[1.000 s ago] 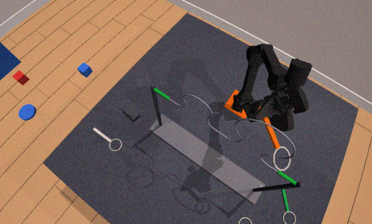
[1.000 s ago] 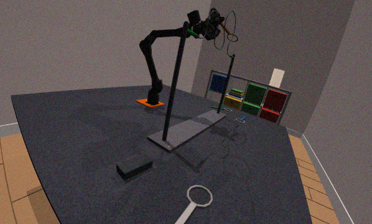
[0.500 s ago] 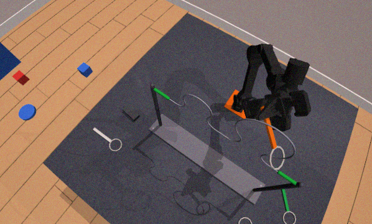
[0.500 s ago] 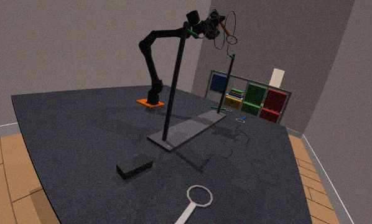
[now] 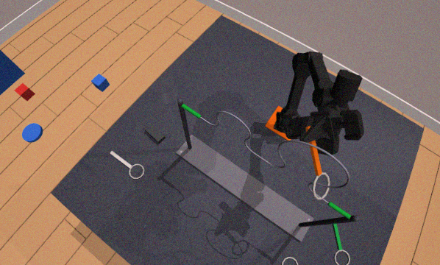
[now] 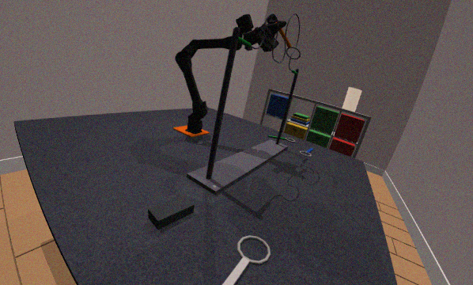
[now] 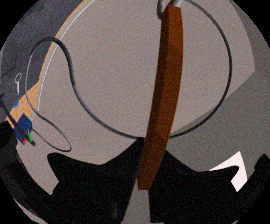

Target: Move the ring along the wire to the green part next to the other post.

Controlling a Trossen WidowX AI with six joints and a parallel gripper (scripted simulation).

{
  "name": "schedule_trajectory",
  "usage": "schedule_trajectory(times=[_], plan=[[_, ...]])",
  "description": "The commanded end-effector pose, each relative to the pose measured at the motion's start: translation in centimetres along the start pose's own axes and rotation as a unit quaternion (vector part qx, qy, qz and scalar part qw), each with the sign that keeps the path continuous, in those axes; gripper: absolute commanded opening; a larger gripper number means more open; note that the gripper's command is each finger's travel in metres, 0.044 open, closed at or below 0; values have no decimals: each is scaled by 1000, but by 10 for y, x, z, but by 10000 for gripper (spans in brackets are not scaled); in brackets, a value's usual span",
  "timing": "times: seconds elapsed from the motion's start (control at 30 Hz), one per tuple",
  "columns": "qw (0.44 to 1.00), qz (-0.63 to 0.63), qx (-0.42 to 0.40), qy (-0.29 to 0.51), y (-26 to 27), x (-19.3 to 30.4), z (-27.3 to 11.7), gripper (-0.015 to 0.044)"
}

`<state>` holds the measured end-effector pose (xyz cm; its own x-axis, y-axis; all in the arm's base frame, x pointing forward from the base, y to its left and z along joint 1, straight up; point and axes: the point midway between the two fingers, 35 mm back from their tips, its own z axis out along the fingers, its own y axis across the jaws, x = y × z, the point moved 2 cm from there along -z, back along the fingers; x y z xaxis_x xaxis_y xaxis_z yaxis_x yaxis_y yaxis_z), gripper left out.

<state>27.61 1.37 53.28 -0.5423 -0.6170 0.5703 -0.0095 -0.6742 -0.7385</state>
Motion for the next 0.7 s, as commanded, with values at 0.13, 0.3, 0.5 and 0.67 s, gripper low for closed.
schedule_trajectory(times=[0.13, 0.3, 0.5, 0.67], plan=[[1000, 23, -7, 5, 13, 3, -3, -150], [998, 54, -20, 10, 25, 2, -5, -150], [996, 79, -35, 34, 34, 0, -11, -150], [986, 139, -69, 62, 54, -7, -22, -150]])
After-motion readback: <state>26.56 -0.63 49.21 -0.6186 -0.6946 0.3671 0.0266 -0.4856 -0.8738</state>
